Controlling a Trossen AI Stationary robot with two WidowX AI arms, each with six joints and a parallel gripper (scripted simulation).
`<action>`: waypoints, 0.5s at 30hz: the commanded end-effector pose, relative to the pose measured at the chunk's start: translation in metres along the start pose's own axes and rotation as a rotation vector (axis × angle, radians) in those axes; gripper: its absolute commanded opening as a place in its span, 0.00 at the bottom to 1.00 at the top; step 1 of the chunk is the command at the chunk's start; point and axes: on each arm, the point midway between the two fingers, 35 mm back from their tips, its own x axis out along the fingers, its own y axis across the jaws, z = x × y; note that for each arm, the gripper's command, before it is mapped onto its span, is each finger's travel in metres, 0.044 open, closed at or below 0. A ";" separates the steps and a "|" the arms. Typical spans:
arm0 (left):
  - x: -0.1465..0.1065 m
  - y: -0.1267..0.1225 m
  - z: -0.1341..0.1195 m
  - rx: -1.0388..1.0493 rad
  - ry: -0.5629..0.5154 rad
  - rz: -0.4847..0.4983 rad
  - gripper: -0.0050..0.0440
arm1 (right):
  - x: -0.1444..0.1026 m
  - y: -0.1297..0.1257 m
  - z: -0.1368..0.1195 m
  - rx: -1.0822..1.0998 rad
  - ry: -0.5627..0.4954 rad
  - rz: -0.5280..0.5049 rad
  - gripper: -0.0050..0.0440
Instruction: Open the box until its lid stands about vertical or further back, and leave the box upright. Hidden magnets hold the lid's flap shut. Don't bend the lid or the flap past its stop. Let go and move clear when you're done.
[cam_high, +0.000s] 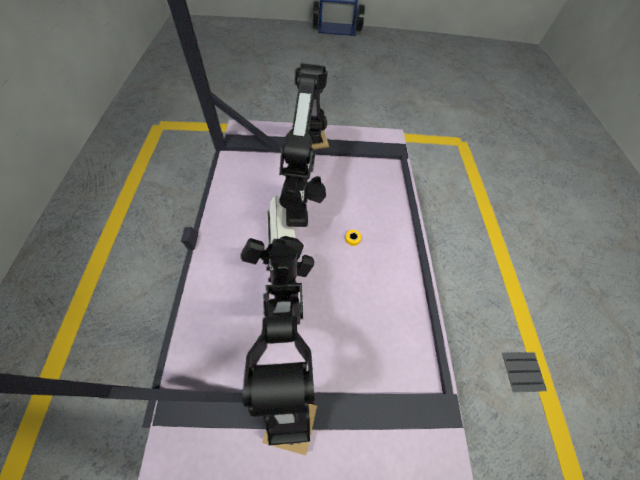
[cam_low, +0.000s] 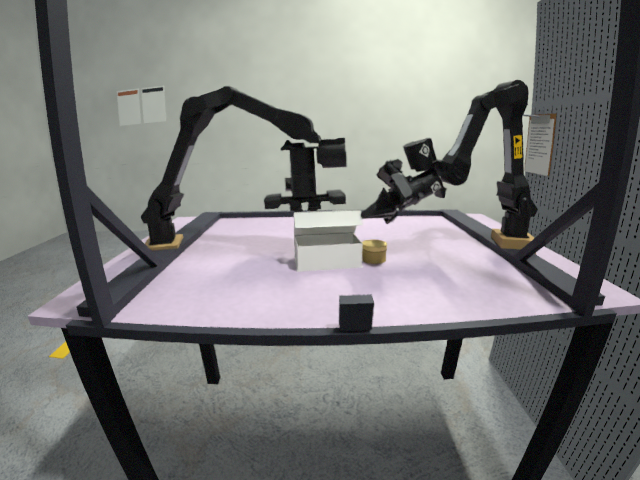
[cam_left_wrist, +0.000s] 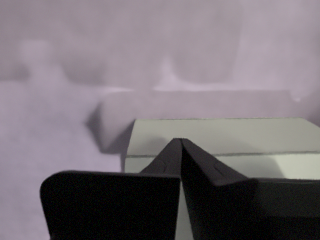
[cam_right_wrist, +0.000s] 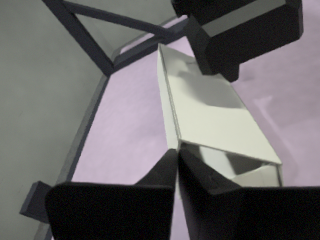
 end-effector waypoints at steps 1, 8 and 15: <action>0.001 0.001 0.000 0.000 -0.001 0.004 0.00 | -0.001 0.004 0.009 0.012 -0.020 0.015 0.11; 0.001 0.001 0.000 0.000 -0.001 0.004 0.00 | 0.000 0.000 0.004 0.073 -0.003 0.033 0.11; 0.001 0.001 0.000 0.000 -0.001 0.004 0.00 | 0.000 -0.001 0.002 0.131 0.003 0.054 0.11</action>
